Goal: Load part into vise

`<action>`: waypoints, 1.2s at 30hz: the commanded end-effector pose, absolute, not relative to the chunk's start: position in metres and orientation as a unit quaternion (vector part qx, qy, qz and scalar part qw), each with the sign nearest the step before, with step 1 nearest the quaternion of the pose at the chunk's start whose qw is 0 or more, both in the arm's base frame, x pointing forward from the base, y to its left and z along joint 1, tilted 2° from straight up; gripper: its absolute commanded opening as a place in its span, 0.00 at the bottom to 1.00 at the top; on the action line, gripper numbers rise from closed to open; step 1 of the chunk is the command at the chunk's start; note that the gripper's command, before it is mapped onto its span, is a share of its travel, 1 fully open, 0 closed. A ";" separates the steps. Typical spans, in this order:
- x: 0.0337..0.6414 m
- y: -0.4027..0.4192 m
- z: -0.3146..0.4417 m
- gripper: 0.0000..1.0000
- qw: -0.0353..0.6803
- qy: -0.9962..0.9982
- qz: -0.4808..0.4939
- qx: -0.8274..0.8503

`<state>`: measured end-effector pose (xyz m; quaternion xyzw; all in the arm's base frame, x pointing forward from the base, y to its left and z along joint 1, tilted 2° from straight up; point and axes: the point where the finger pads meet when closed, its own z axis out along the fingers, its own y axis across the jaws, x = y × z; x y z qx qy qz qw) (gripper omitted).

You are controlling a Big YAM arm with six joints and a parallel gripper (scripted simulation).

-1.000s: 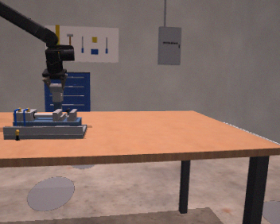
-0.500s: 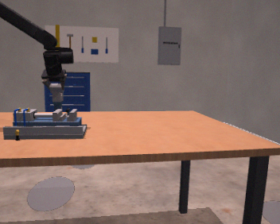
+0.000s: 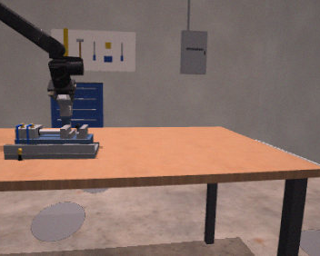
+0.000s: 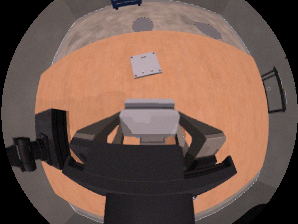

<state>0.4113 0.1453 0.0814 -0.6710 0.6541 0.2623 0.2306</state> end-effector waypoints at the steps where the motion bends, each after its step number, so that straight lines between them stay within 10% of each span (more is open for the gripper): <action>1: 0.418 0.140 0.079 0.00 0.241 0.651 0.262 -0.671; 36: 0.422 0.140 0.086 0.00 0.269 0.641 0.279 -0.663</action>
